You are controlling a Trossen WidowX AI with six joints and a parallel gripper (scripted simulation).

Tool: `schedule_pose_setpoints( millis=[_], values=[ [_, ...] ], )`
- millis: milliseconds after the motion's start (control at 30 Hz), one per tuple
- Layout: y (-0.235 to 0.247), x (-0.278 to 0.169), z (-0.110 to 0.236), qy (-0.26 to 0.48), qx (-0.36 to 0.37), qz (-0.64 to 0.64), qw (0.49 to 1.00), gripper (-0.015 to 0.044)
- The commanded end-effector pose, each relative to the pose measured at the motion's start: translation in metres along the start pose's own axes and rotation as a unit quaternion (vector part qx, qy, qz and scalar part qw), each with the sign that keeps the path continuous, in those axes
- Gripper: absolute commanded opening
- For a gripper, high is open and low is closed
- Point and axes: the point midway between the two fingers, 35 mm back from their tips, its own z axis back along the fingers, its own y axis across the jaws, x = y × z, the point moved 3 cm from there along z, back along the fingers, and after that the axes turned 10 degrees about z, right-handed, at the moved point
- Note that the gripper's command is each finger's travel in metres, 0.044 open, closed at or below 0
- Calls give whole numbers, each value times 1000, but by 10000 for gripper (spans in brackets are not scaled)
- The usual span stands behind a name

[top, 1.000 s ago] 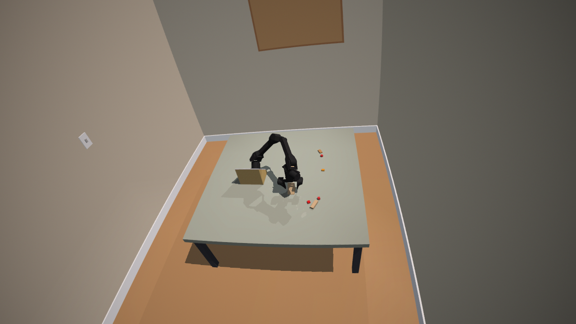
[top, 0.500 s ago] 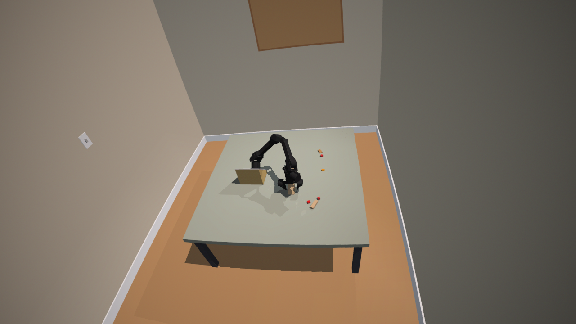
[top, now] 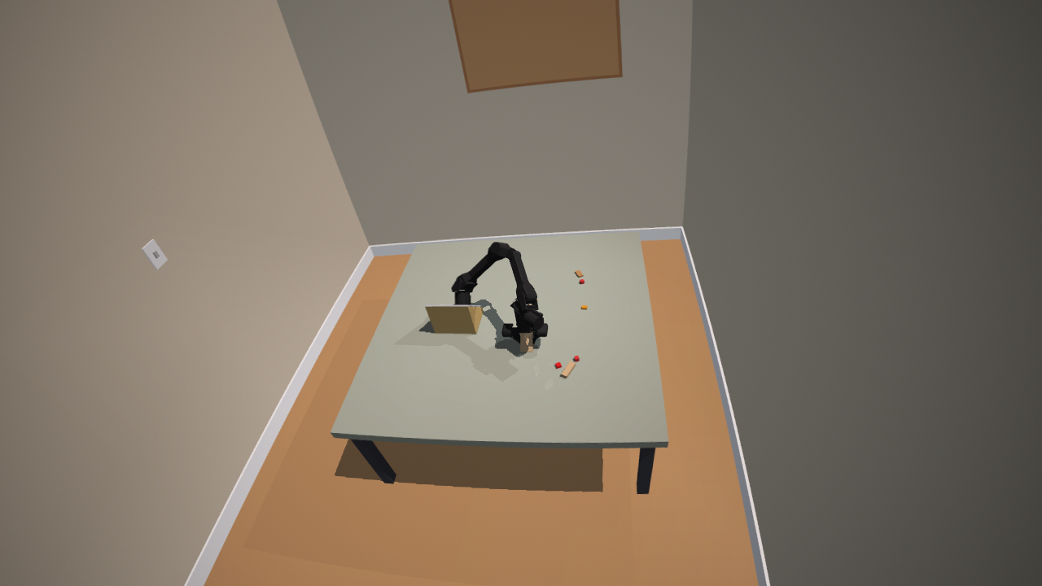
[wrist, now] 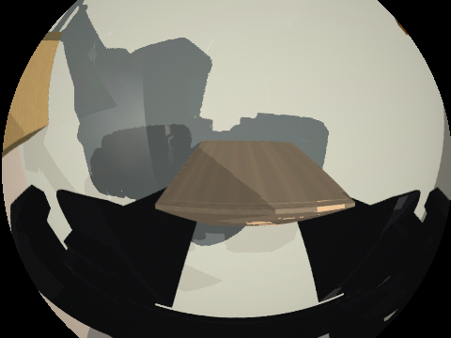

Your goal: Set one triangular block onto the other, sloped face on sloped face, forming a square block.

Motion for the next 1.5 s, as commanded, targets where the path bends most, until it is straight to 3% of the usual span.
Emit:
schedule_pose_setpoints(
  millis=[0,100,267,767,1267,1467],
  values=[
    [0,0,0,-2,-2,-2,1000,78],
    [0,0,9,-1,-2,-2,1000,0],
    [0,0,29,1,0,0,1000,0],
    [1,0,28,-3,0,-20,1000,0],
    [2,1,27,-4,0,-214,977,0],
    [2,1,27,-4,0,-224,975,0]
  ],
)
